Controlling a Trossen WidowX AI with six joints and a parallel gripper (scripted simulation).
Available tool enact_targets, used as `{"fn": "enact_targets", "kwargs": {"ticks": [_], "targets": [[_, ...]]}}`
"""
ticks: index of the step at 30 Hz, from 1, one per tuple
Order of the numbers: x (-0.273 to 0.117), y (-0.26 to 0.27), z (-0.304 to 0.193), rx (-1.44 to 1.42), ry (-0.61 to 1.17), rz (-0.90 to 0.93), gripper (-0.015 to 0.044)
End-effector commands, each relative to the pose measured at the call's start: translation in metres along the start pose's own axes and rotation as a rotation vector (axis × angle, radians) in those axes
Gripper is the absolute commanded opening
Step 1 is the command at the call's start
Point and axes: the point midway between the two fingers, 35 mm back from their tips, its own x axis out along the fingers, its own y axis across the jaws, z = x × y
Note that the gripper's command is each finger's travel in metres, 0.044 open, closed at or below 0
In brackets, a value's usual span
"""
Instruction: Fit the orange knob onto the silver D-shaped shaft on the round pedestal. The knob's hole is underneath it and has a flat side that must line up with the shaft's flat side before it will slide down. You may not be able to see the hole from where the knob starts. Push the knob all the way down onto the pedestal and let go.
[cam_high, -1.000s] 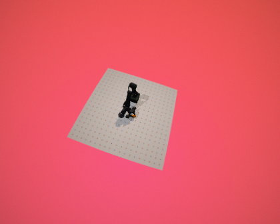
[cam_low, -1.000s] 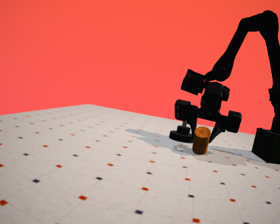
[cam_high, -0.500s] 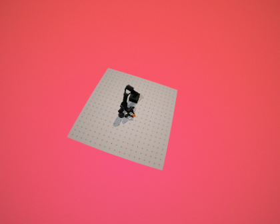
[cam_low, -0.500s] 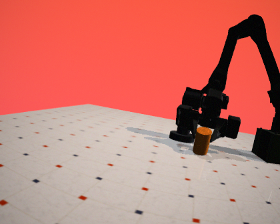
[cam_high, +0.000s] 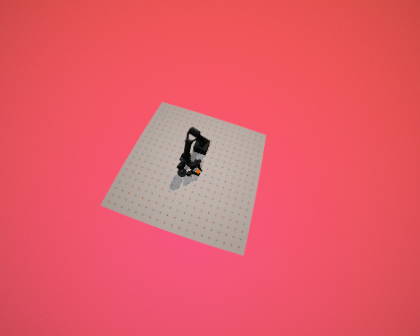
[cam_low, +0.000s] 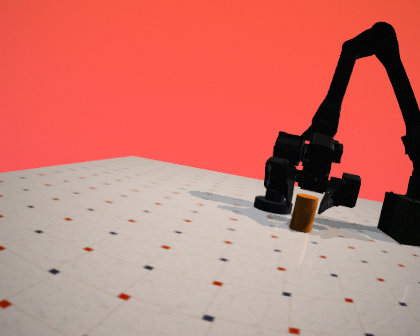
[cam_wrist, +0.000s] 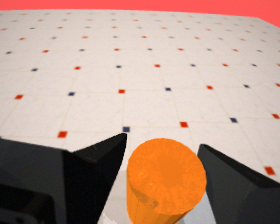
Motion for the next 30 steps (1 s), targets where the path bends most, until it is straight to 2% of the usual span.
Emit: {"fn": "enact_targets", "kwargs": {"ticks": [1,20,27,30], "targets": [[0.0002,0.0,0.0001,0.001,0.0,0.0,0.026],[0.0002,0.0,0.0001,0.001,0.0,0.0,0.026],[0.0002,0.0,0.0001,0.001,0.0,0.0,0.044],[0.0002,0.0,0.0001,0.001,0.0,0.0,0.044]]}}
